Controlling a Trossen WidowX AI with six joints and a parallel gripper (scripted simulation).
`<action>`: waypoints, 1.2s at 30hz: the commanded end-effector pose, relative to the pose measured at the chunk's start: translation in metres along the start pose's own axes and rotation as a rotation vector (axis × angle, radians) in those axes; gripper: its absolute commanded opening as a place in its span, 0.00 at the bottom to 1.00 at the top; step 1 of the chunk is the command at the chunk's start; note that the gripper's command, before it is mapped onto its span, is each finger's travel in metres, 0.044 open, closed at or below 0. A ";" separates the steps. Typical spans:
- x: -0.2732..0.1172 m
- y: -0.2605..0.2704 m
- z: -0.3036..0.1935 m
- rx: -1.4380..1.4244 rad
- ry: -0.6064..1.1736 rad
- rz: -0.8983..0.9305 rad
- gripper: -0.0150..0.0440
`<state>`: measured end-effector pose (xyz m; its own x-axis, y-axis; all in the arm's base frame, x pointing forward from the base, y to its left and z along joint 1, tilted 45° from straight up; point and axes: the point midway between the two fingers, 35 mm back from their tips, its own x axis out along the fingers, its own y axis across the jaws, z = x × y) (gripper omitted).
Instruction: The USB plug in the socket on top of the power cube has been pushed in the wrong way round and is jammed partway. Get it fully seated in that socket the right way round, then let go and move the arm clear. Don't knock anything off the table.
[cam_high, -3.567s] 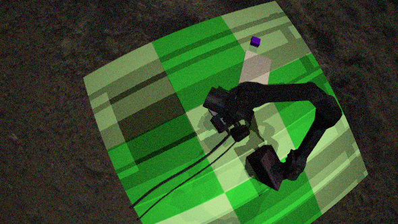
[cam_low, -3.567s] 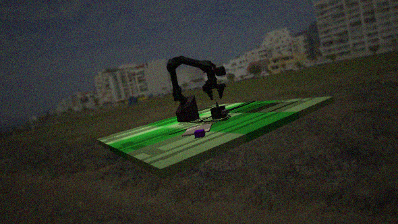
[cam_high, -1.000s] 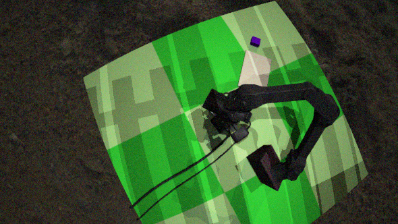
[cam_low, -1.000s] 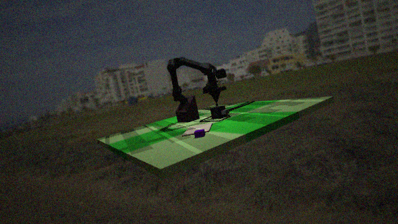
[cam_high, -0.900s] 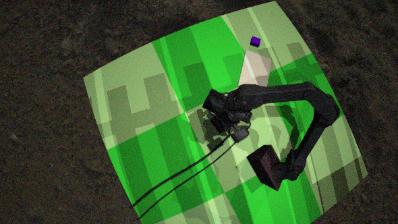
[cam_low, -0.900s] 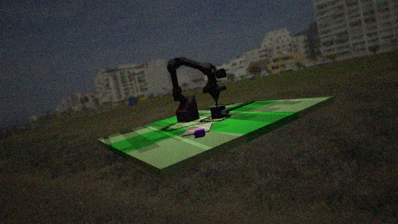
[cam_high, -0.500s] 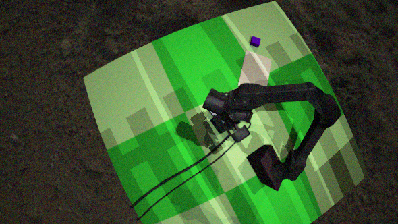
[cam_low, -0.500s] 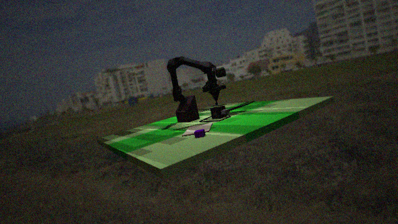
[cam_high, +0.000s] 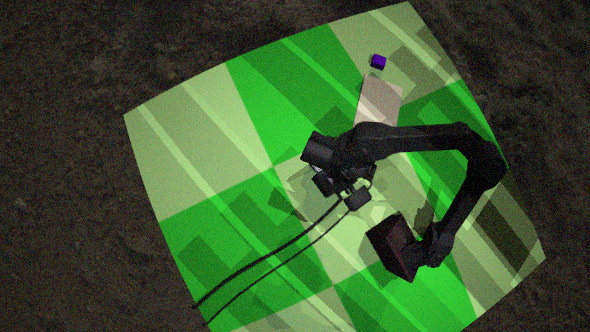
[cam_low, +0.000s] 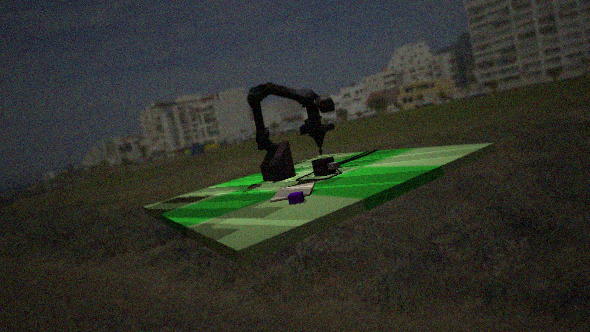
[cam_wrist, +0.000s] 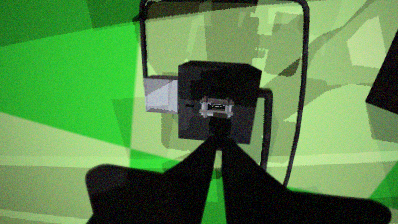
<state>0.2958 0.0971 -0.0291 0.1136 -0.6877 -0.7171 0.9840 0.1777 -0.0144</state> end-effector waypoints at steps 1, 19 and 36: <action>-0.005 0.002 0.001 0.012 0.007 0.006 0.25; -0.002 0.001 0.000 -0.301 0.001 0.002 0.25; -0.002 0.001 0.000 -0.745 0.000 0.002 0.25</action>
<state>0.2962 0.0989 -0.0274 0.1158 -0.6866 -0.7177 0.6774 0.5831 -0.4485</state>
